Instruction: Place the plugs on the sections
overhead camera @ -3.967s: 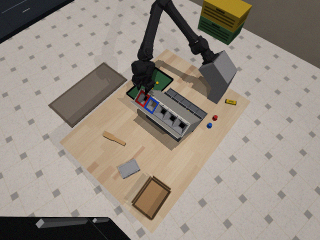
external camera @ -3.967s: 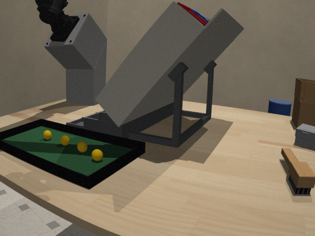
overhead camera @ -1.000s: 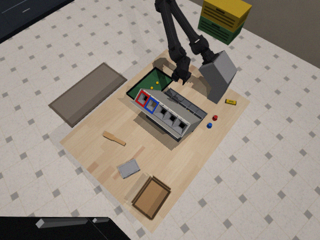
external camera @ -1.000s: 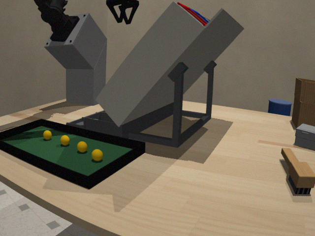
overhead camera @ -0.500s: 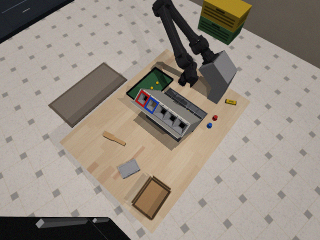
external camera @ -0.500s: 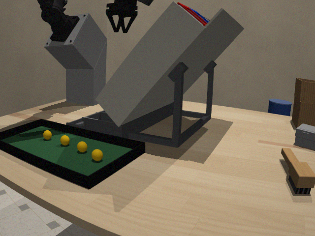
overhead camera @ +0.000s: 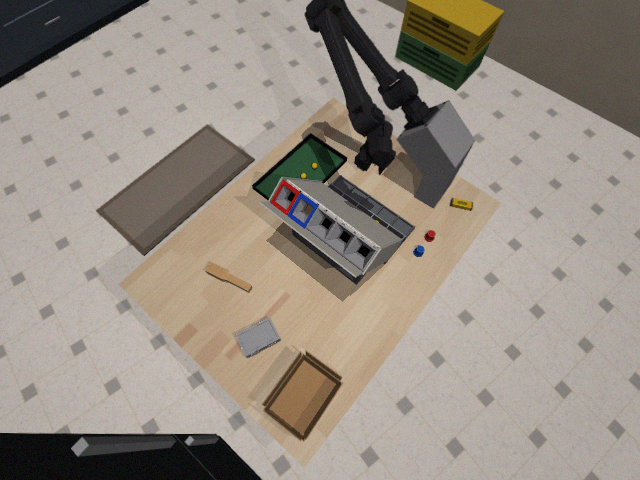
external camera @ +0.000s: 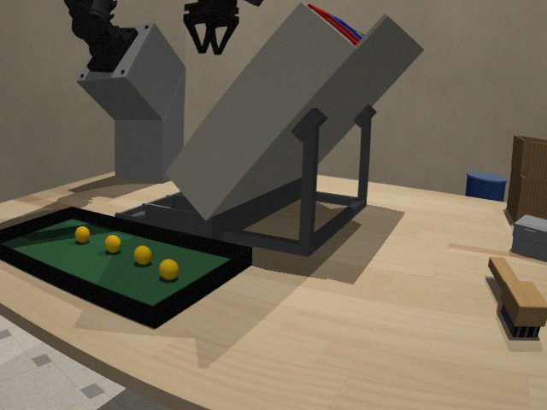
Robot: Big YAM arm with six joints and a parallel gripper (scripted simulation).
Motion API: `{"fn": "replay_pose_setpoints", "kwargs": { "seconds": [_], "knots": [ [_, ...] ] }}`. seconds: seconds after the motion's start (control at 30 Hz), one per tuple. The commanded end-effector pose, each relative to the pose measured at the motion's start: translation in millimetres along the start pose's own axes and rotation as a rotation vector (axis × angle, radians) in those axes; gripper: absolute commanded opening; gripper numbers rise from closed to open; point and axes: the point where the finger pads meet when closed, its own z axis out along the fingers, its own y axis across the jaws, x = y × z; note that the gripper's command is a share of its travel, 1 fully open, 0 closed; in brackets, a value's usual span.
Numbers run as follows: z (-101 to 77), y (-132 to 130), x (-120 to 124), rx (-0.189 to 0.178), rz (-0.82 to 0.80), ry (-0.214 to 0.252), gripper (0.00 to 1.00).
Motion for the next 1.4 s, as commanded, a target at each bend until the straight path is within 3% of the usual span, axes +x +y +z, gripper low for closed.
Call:
{"fn": "replay_pose_setpoints", "kwargs": {
  "seconds": [0.0, 0.57, 0.6, 1.37],
  "knots": [
    [-4.1, -1.1, -8.6, -0.006, 0.01, -0.015, 0.59],
    [-2.7, 0.8, -4.3, -0.004, 0.007, -0.01, 0.59],
    [-2.7, 0.7, -4.3, -0.004, 0.006, -0.01, 0.8],
    [-2.7, 0.8, -4.3, -0.004, 0.006, -0.01, 0.8]
  ]
}}
